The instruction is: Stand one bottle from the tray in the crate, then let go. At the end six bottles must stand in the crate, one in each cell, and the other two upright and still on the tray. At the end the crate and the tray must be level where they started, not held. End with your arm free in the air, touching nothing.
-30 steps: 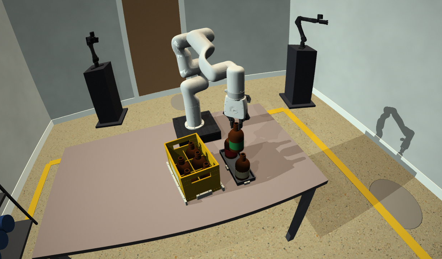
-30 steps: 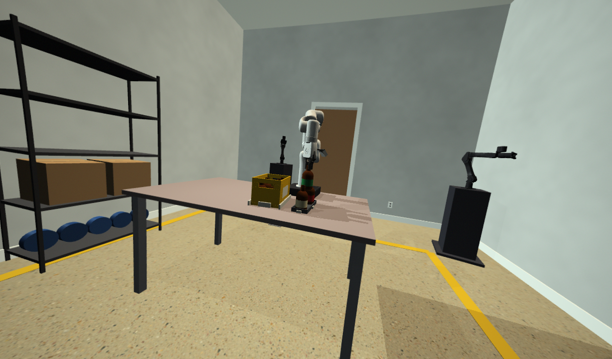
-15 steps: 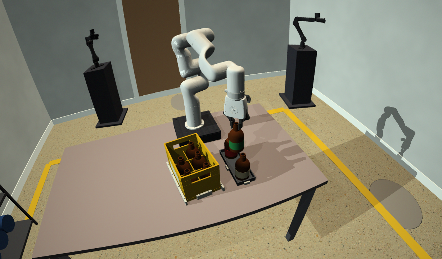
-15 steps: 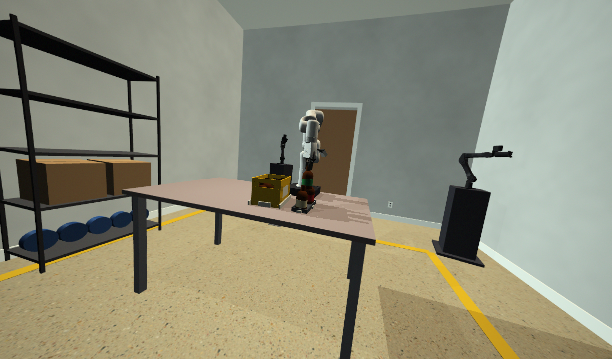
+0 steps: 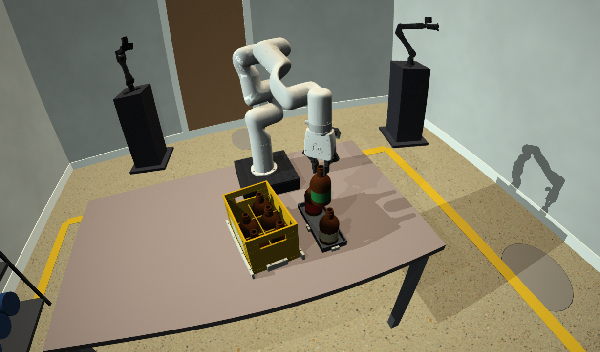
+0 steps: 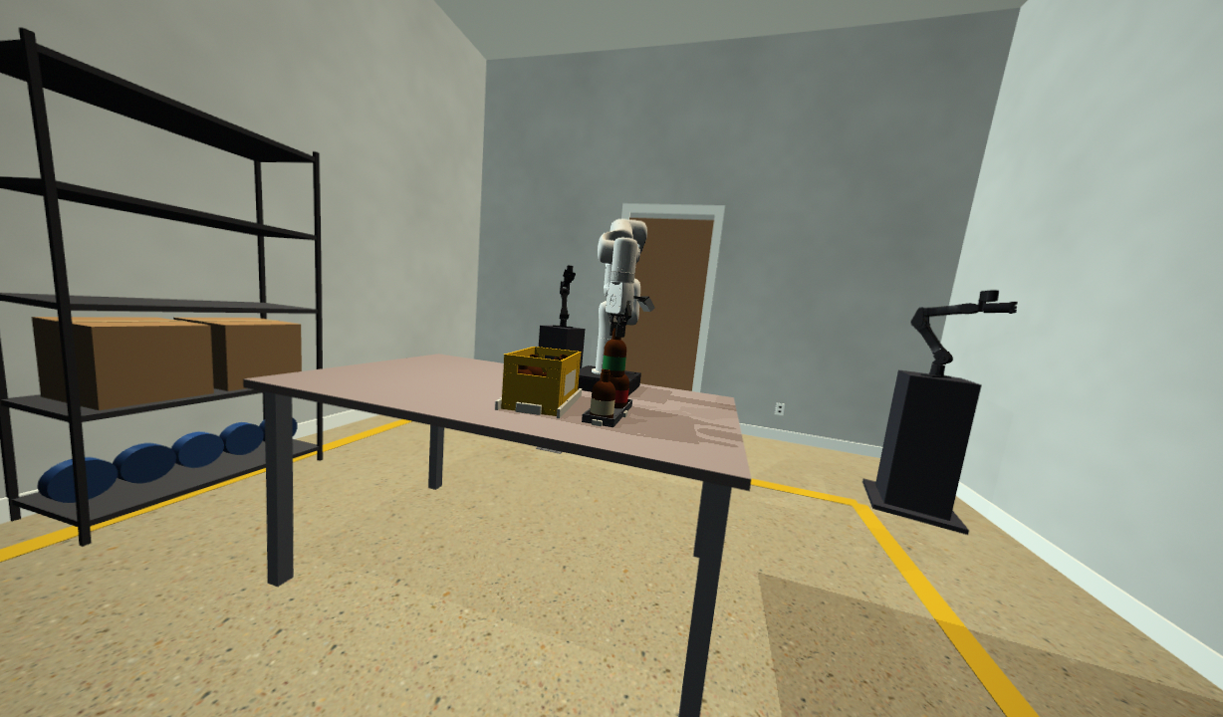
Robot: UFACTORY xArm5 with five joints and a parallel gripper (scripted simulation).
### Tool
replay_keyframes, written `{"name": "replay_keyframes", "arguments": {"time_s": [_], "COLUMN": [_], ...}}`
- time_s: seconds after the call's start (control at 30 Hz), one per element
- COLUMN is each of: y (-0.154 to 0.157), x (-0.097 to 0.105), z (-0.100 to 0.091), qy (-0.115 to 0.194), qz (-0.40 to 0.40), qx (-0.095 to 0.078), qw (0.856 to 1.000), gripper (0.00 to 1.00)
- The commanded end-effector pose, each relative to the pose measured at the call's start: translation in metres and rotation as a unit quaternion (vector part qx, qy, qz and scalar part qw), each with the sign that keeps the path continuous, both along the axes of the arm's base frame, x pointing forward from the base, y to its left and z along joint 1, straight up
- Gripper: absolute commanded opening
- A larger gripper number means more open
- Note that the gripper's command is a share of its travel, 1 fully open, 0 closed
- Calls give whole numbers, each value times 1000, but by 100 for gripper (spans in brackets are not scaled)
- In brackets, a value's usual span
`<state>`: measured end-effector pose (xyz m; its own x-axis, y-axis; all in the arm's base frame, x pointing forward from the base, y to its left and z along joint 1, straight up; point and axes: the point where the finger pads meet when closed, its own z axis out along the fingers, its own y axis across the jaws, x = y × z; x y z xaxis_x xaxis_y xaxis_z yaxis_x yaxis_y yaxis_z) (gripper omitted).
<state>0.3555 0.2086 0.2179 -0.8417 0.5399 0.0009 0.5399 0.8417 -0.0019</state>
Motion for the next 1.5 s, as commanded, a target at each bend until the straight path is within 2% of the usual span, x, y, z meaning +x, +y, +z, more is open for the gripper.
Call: {"name": "replay_keyframes", "arguments": {"time_s": [0.0,0.87,1.47], "y": [1,1,1], "x": [1,1,1], "z": [5,31,37], "qy": [-2,-2,-2], "qz": [0,0,0], "qx": [1,1,1], "qw": [1000,1000,1000], "gripper": [0,0,0]}}
